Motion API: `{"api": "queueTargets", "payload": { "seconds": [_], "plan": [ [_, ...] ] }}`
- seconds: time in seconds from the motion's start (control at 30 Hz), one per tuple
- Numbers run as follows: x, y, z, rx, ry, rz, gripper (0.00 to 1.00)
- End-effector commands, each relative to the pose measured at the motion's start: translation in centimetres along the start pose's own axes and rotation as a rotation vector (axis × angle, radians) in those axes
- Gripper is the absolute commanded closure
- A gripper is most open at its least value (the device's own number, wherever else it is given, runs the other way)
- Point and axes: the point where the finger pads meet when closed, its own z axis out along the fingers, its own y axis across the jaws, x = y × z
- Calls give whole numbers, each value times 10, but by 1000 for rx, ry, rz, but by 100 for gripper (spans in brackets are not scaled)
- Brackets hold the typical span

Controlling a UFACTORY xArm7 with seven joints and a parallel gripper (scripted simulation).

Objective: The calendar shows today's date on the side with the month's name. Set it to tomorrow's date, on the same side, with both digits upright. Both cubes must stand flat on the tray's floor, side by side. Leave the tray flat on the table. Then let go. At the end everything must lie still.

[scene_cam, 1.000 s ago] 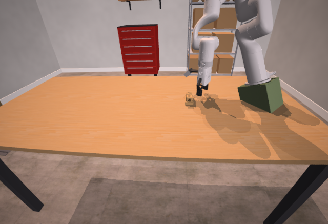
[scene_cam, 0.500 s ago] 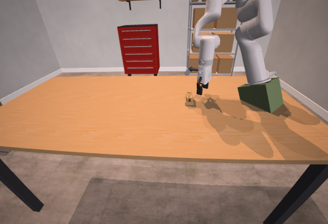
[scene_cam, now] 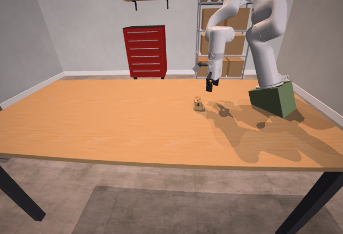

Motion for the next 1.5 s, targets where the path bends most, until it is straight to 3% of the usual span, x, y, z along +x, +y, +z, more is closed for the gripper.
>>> {"api": "queueTargets", "payload": {
  "seconds": [0.0, 0.57, 0.8, 1.27, 1.37, 1.47],
  "plan": [
    [0, 1, -9, -2, -1, 0, 0],
    [1, 0, -9, -2, -1, -40, 0],
    [5, -6, -11, 0, -4, -201, 0],
    [17, -25, -18, 5, -7, -723, 0],
    [17, -25, -18, 6, -7, -731, 0],
    [21, -31, -20, 7, -7, -884, 0]
  ]
}}
